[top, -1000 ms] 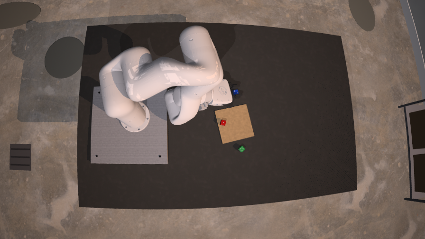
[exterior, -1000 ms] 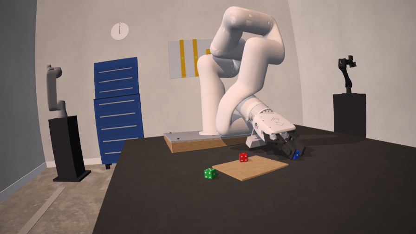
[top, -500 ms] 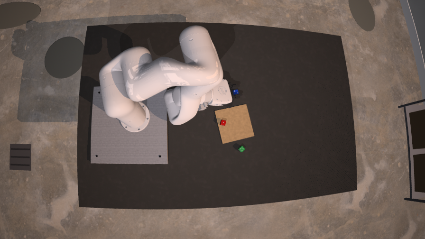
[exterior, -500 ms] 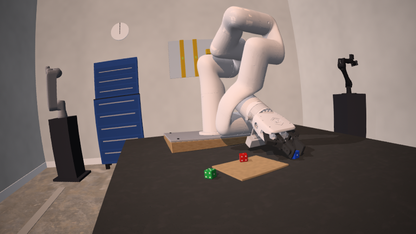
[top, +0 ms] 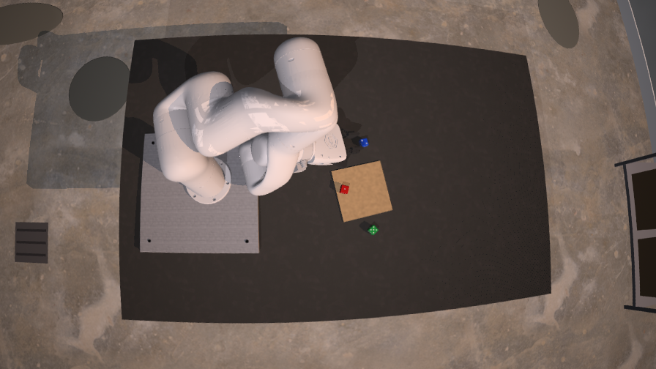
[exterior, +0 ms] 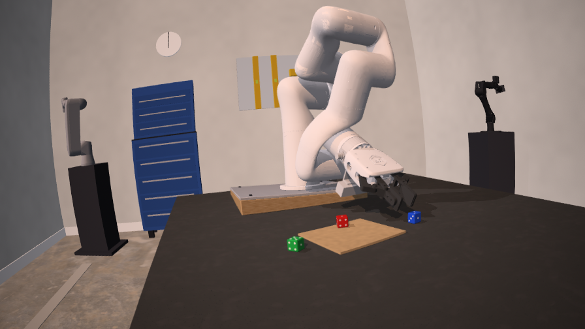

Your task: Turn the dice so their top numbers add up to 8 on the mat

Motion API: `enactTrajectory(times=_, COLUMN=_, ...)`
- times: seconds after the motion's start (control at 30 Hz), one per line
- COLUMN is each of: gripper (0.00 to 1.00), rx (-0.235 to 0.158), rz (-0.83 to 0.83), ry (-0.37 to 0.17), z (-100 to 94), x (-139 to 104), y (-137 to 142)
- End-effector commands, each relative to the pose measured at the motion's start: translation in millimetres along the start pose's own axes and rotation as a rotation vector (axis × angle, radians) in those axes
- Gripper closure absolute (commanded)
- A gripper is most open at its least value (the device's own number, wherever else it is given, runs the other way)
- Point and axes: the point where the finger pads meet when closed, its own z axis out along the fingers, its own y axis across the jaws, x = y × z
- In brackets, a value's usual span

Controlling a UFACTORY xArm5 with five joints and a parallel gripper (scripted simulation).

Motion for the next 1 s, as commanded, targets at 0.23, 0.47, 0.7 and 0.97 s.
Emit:
enactTrajectory(times=0.23, gripper=0.64, rx=0.001, rz=0.0, ry=-0.002, z=-8.8, x=-1.9, y=-0.3)
enactTrajectory(times=0.47, gripper=0.64, rx=0.003, rz=0.0, ry=-0.002, z=-18.9, x=-20.8, y=-0.6)
enactTrajectory(times=0.7, gripper=0.64, rx=0.006, rz=0.0, ry=-0.002, z=-29.4, x=-40.5, y=-0.9)
enactTrajectory(times=0.97, gripper=0.64, rx=0.008, rz=0.0, ry=-0.003, z=-36.5, x=-53.8, y=-1.2)
